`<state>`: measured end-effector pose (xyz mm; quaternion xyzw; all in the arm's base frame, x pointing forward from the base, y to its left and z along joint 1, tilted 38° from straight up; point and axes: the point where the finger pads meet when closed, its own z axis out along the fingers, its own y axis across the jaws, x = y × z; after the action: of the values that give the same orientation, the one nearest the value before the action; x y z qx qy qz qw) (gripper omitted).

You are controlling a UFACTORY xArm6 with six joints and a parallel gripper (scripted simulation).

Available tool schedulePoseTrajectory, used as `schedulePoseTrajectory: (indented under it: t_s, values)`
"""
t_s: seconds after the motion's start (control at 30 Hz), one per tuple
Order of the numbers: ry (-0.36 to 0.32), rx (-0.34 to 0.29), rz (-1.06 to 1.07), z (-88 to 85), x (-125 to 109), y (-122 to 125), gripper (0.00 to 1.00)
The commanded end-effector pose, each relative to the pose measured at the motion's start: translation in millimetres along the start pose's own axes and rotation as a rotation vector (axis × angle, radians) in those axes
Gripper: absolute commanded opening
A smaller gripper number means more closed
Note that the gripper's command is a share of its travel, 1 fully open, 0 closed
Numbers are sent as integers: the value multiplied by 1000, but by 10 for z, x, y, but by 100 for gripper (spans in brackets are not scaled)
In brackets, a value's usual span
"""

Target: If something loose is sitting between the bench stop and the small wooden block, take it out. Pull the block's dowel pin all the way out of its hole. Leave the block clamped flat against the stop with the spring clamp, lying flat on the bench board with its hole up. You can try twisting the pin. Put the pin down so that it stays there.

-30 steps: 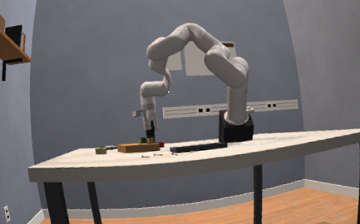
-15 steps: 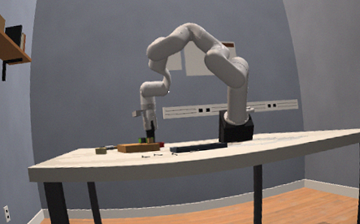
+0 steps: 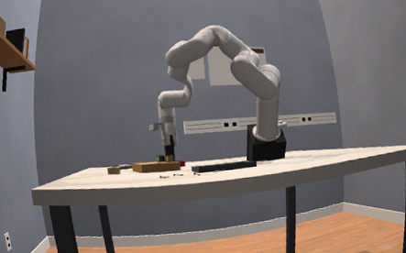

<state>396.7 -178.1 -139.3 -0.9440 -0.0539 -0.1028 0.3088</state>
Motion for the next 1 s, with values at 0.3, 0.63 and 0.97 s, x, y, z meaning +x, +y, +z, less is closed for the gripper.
schedulePoseTrajectory:
  t_s: [0.3, 0.63, 0.97]
  values:
    - [2, -3, -1, -243, 10, 8, 28]
    - [2, -3, -1, -562, 10, 8, 28]
    - [2, -3, -1, -894, 9, 8, 28]
